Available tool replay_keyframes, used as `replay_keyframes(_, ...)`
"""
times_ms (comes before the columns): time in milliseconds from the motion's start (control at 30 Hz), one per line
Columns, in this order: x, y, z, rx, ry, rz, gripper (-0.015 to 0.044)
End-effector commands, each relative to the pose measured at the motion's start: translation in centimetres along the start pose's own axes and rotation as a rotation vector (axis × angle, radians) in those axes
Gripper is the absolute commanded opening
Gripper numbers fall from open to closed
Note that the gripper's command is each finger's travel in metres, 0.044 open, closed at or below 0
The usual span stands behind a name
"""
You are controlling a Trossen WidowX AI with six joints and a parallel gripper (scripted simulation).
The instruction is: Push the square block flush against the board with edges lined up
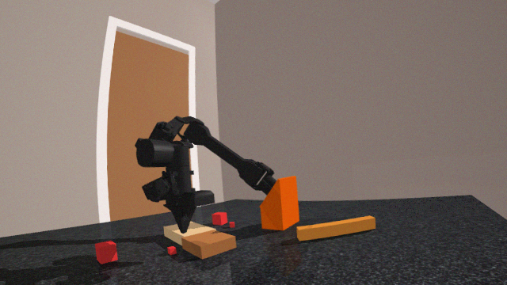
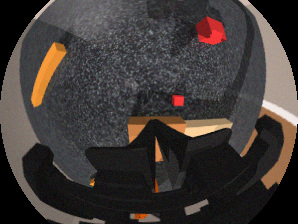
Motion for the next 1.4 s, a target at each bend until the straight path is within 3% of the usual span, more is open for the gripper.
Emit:
replay_keyframes(0,0.3,-1.4,0.0,-0.007,-0.001,-0.120,0.0000)
replay_keyframes(200,0.4,-1.4,-0.3,-0.006,0.000,-0.127,0.0000)
replay_keyframes(367,0.3,-1.5,-5.5,-0.009,-0.001,-0.126,0.0000)
replay_keyframes(1367,-1.4,-0.9,-5.5,-0.009,0.000,-0.125,0.0000)
Point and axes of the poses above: the point midway between the two fingers, 35 mm back from their tips, its own z axis back along the fingers, its own y axis across the jaws, x = y × z, the point moved 2 cm from there along z, back along the fingers, and after that the axes turned 10 degrees about z, right-handed, at the moved point
